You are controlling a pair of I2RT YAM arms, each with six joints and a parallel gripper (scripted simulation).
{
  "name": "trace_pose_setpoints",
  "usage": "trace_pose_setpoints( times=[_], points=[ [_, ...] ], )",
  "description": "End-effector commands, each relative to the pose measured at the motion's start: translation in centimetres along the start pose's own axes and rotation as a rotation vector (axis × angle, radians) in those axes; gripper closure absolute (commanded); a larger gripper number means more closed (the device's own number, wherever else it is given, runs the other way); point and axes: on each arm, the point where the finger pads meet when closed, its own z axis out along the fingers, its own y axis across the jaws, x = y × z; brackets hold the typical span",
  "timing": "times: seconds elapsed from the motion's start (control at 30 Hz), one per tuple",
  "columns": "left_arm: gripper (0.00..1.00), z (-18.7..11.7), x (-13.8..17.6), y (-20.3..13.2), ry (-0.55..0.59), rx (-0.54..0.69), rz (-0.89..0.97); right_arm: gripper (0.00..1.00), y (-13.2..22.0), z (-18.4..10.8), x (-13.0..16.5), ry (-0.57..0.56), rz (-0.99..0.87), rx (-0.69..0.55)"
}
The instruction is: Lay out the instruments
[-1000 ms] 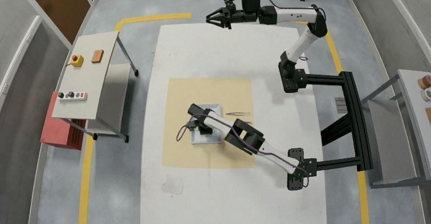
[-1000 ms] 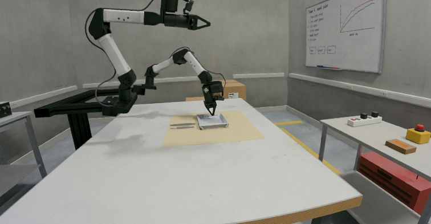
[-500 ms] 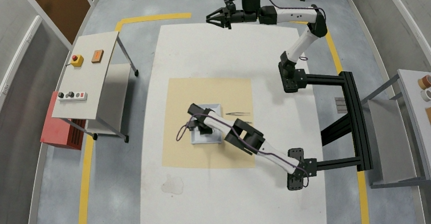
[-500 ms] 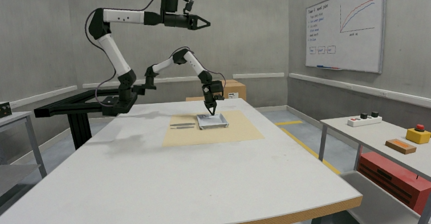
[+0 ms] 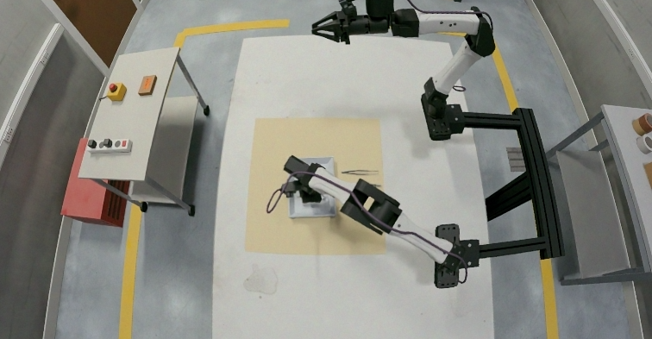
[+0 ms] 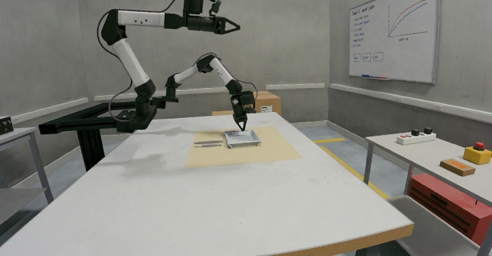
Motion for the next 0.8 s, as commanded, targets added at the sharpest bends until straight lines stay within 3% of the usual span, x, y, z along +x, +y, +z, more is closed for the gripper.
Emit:
trace_pose_setpoints(
  times=[0.0, 0.2, 0.77],
  points=[
    [0.94, -2.5, -1.0, -0.6, -0.042, 0.020, -0.010, 0.72, -0.1, 0.1, 0.5, 0.017, -0.010, 0.005],
    [0.94, -0.5, 0.5, 0.7, 0.013, -0.010, -0.006, 0.72, -0.1, 0.1, 0.5, 0.017, -0.010, 0.005],
    [0.94, -0.6, 0.2, 0.5, 0.007, -0.005, -0.009, 0.72, -0.1, 0.1, 0.5, 0.017, -0.010, 0.005]
  ],
)
